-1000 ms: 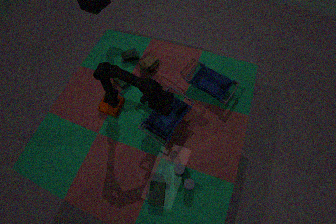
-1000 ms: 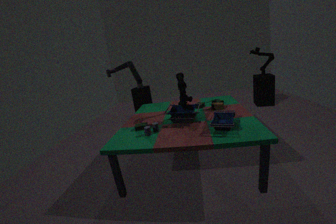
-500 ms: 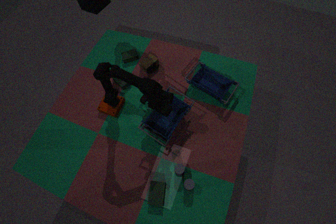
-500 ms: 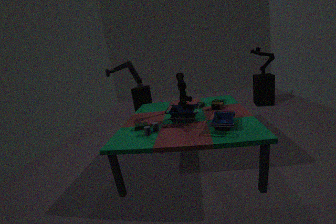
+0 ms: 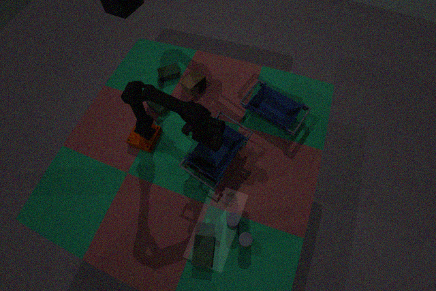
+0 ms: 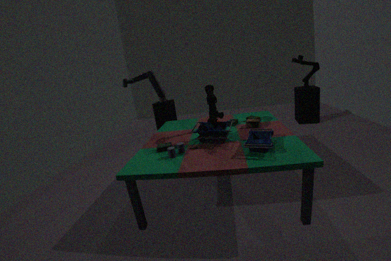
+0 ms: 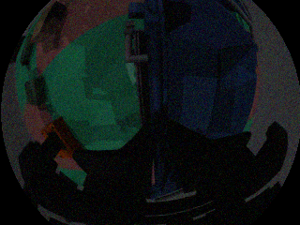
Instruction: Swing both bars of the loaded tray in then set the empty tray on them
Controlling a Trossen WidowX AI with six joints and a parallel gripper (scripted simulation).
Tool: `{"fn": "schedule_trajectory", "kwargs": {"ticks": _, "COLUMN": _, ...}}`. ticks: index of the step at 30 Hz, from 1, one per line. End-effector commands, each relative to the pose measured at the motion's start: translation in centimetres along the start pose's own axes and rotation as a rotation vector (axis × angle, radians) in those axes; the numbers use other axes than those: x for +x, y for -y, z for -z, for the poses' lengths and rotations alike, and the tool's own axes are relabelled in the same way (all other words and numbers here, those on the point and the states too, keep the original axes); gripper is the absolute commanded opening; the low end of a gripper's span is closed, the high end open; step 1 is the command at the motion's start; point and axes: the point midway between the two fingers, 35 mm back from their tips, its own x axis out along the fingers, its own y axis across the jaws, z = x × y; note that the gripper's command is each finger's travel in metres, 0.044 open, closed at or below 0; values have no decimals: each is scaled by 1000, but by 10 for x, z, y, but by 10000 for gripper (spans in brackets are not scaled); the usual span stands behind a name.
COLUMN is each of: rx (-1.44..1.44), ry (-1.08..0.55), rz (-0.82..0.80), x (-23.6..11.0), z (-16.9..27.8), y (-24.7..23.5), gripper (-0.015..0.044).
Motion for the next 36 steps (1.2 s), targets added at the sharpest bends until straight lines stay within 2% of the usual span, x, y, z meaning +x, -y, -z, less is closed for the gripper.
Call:
{"fn": "schedule_trajectory", "kwargs": {"ticks": 1, "rx": 3, "ry": -3, "rz": -44, "x": 8, "z": 1, "y": -9, "gripper": 0}}
{"fn": "schedule_trajectory", "kwargs": {"ticks": 24, "rx": 3, "ry": -3, "rz": -44, "x": 8, "z": 1, "y": -9, "gripper": 0}}
{"fn": "schedule_trajectory", "kwargs": {"ticks": 25, "rx": 0, "ry": 0, "rz": -1, "x": 0, "z": 0, "y": 0, "gripper": 0}}
{"fn": "schedule_trajectory", "kwargs": {"ticks": 36, "rx": 3, "ry": -4, "rz": -44, "x": 16, "z": 1, "y": -12, "gripper": 0}}
